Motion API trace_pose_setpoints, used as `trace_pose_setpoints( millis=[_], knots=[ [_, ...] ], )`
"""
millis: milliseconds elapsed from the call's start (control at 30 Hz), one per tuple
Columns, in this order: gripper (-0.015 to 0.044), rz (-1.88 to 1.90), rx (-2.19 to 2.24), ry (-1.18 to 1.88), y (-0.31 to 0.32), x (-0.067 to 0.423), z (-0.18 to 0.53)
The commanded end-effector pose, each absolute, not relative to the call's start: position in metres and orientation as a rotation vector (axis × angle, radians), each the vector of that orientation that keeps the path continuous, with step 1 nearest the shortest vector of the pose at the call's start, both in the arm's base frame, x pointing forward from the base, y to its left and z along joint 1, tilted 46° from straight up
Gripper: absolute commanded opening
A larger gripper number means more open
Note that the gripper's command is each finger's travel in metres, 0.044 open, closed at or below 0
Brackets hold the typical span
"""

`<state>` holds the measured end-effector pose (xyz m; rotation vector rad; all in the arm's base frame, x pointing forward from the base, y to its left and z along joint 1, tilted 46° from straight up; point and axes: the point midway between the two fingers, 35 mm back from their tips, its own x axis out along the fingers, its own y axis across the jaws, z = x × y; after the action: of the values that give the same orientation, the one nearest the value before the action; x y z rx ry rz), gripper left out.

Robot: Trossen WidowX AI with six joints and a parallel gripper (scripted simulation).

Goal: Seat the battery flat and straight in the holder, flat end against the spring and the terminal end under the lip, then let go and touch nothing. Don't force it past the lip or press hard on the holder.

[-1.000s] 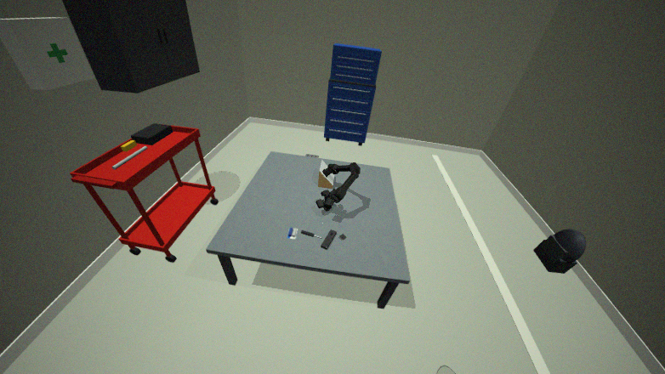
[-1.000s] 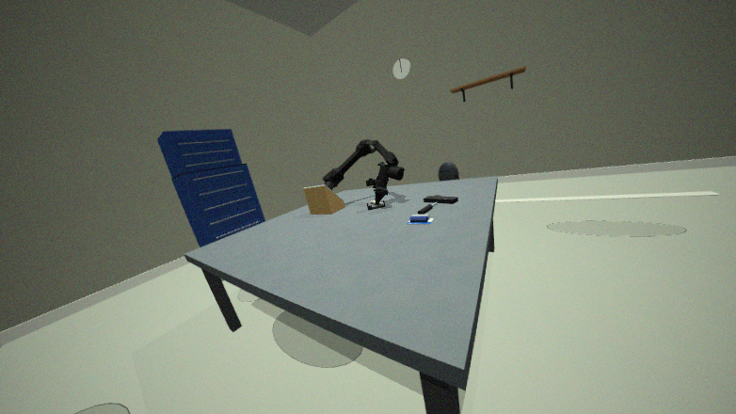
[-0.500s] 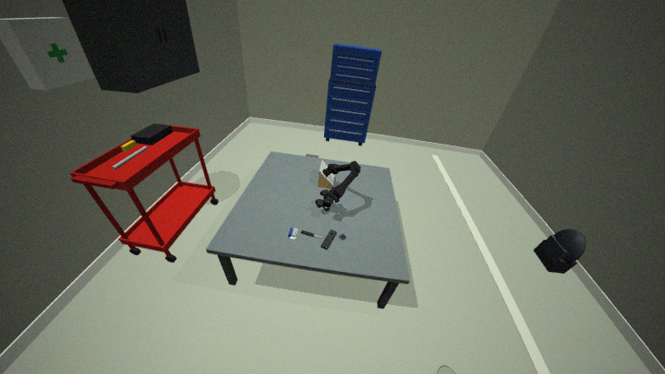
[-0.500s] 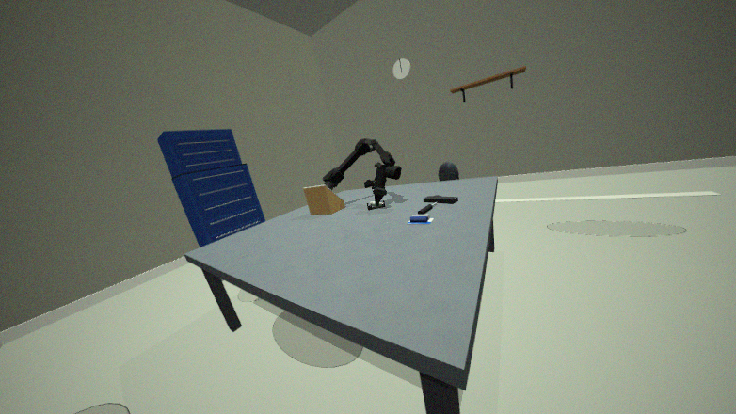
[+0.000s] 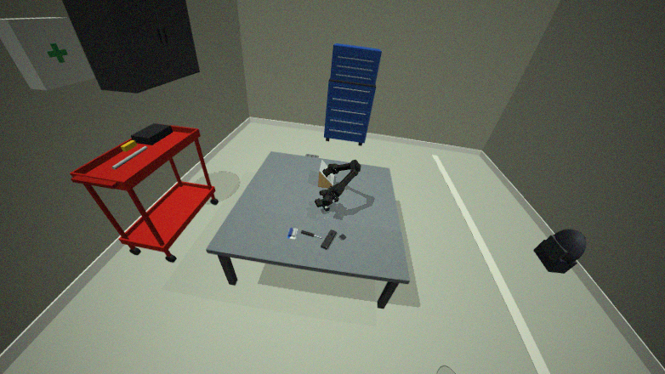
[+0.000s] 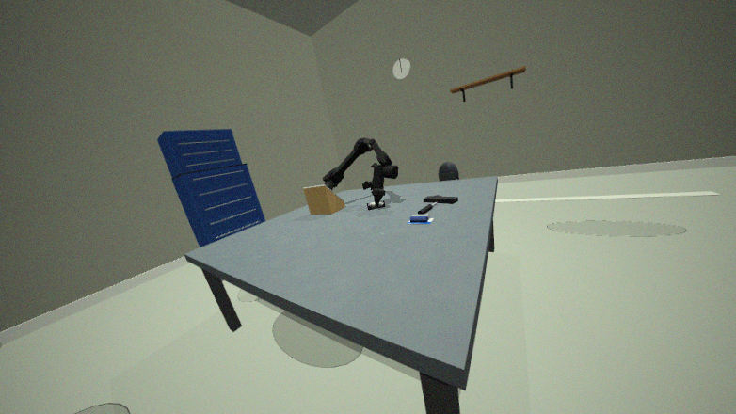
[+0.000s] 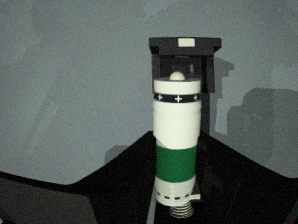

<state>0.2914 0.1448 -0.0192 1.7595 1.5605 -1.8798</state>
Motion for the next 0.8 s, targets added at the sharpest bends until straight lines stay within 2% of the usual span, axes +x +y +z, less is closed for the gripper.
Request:
trace_pose_setpoints(
  millis=[0,767],
  knots=[
    [0.0067,-1.847,1.799,1.574,0.1482,0.2939,-0.0186],
    [0.0067,-1.764,1.947,1.607,0.1476,0.2892,-0.0201]
  ],
)
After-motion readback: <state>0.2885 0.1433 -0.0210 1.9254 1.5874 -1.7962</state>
